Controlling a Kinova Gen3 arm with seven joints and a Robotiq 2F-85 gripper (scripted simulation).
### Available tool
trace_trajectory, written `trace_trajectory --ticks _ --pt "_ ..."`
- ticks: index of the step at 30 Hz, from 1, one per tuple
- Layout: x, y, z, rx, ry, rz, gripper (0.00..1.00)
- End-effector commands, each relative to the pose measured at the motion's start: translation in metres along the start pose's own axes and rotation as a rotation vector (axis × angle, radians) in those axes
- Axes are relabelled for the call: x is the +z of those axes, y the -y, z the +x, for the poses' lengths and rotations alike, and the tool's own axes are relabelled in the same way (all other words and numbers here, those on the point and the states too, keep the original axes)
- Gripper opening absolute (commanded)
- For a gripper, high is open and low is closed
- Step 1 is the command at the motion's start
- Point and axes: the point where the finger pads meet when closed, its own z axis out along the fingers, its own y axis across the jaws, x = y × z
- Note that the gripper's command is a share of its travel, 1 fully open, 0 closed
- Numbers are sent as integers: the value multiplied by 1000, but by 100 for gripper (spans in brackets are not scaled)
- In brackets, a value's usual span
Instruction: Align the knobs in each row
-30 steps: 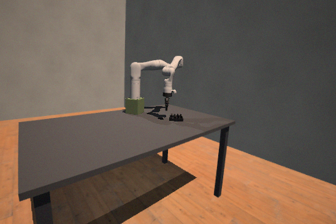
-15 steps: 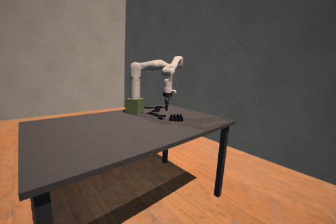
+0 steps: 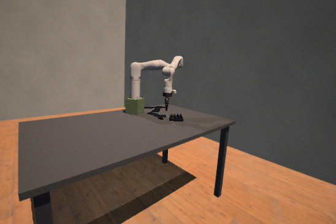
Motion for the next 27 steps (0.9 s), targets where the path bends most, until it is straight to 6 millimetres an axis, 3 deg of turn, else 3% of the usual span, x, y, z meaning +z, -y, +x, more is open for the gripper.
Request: trace_trajectory --ticks 1,14,27 --pt "-1 0 1 6 -2 0 100" --pt "-1 -4 5 115 -5 1 100" --pt "-4 -14 16 415 -11 4 100"
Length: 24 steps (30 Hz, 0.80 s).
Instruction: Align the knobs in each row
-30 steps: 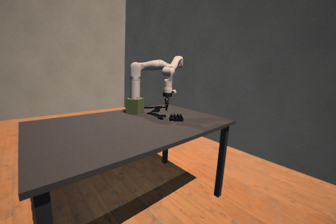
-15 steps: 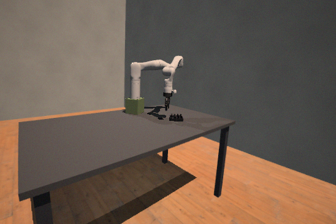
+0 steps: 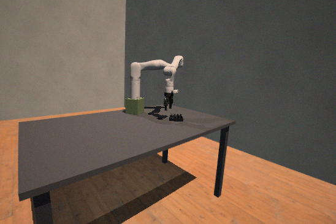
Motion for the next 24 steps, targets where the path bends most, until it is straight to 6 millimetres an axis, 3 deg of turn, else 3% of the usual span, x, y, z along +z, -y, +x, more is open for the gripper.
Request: trace_trajectory --ticks 1,24 --pt "-1 -2 5 56 -2 0 100" --pt "-9 -12 29 653 -2 1 100"
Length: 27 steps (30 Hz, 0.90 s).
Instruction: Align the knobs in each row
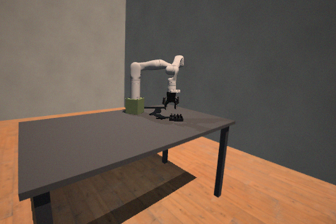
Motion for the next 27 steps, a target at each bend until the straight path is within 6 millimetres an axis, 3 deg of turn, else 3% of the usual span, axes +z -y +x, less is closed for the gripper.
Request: trace_trajectory --ticks 1,11,27 --pt "-2 1 5 56 -1 -1 100" --pt "-6 2 14 299 0 -5 100" --pt "-9 3 20 458 0 -10 100"
